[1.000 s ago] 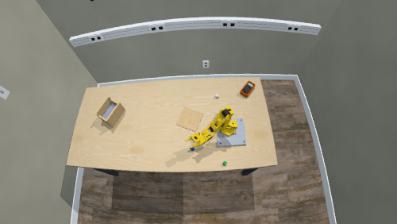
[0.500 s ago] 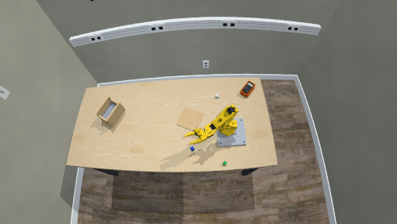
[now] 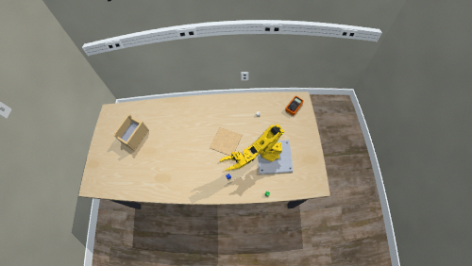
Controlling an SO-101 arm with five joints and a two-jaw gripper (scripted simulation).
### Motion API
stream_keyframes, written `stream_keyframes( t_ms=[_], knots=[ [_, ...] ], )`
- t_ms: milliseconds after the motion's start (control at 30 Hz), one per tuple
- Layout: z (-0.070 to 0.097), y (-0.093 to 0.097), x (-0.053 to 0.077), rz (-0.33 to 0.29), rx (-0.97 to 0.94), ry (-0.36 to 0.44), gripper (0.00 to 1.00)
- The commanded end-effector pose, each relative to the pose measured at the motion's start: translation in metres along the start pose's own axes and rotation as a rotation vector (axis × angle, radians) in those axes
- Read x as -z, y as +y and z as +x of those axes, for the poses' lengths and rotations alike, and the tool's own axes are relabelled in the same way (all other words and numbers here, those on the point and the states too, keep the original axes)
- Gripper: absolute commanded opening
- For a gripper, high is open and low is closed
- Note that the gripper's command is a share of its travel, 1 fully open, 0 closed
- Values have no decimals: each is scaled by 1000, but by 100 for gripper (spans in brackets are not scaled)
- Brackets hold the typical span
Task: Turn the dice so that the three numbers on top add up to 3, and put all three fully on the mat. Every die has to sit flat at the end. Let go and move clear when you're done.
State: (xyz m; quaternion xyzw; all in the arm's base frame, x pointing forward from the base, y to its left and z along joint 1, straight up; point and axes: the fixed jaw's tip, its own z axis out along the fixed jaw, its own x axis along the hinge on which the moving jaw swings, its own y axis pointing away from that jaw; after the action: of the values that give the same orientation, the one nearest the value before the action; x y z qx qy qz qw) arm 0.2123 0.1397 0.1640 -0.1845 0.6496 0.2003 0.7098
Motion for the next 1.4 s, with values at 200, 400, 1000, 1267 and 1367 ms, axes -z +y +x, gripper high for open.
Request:
stream_keyframes(
  t_ms=[200, 400, 1000, 1267, 1367],
  knots=[
    [1, 2, -7, -9, 5, 57, 28],
    [5, 3, -18, -13, 1, 151, 28],
    [16, 9, -41, -25, -12, 567, 28],
    [19, 11, -36, -28, -15, 799, 28],
    [19, 12, -34, -28, -15, 826, 28]
  ],
)
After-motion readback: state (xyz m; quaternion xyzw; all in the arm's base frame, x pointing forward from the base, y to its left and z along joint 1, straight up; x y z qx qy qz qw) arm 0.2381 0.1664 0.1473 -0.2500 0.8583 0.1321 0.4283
